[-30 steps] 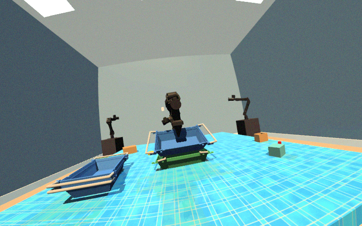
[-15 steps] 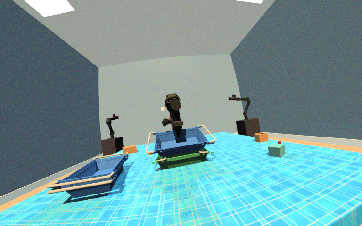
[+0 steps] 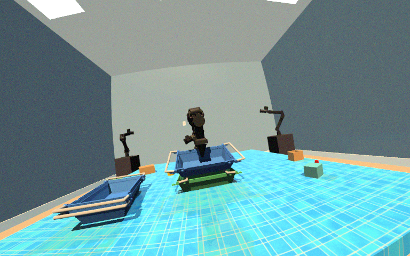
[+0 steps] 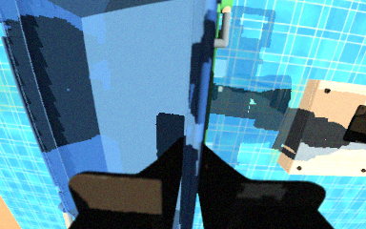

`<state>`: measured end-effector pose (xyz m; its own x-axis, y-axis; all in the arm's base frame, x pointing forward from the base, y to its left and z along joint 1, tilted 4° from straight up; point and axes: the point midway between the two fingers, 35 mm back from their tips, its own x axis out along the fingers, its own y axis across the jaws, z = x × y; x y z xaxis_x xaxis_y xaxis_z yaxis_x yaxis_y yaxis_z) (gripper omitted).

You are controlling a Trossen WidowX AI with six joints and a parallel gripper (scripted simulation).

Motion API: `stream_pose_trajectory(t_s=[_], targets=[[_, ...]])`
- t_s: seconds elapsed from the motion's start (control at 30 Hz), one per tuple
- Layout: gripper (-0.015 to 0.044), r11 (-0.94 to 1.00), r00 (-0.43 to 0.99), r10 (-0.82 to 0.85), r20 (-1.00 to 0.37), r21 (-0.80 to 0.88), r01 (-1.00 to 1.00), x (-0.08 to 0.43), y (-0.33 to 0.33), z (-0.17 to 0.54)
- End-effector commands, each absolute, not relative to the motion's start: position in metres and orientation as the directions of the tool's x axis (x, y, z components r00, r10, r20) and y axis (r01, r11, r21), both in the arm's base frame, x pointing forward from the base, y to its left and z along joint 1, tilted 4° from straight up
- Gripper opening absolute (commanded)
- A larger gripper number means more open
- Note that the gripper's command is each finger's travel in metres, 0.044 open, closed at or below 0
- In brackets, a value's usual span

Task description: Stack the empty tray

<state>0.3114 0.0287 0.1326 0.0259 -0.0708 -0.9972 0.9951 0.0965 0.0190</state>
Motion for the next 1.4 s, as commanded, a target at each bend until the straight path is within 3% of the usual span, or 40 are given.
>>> stream_pose_trajectory(t_s=[0.0,1.37], targets=[[0.0000,0.098,0.008,-0.072,-0.997,0.001,0.995,0.3068,0.0274,0.1264],[0.0000,0.098,0.008,-0.072,-0.997,0.000,0.995,0.3048,0.0269,0.1223]])
